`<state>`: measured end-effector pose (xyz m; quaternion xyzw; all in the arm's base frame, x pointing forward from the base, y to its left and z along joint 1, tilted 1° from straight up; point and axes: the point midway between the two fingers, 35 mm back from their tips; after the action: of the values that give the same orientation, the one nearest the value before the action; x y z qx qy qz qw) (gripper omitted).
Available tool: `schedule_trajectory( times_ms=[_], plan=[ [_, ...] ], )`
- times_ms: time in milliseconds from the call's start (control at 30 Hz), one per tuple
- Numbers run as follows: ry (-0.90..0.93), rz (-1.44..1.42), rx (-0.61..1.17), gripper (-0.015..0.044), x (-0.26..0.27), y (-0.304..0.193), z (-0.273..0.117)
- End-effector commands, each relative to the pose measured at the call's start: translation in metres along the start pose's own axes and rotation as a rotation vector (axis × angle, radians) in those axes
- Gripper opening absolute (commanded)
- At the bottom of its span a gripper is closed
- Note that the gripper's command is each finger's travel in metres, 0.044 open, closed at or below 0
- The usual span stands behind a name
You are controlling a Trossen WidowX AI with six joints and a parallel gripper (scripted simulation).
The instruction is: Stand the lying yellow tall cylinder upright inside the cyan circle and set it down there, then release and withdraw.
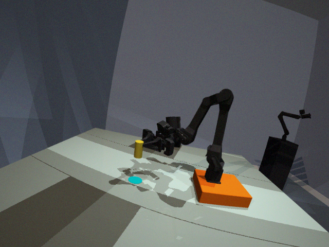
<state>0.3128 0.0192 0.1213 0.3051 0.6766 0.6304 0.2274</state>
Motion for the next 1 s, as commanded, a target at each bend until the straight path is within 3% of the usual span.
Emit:
schedule_trajectory(
  times_ms=[0, 967],
  plan=[
    [0.005, 0.0, -0.003, 0.0105, 0.001, 0.001, 0.0],
    [0.006, -0.012, -0.001, 0.0105, -0.01, -0.054, 0.007]
  ],
)
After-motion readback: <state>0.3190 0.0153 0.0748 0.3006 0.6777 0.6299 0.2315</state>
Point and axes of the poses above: the point midway between the two fingers, 35 mm back from their tips, its own z axis out along the fingers, its own x axis across the jaws, y = z × x, and after that the axes turned 6 degrees about z, right-handed
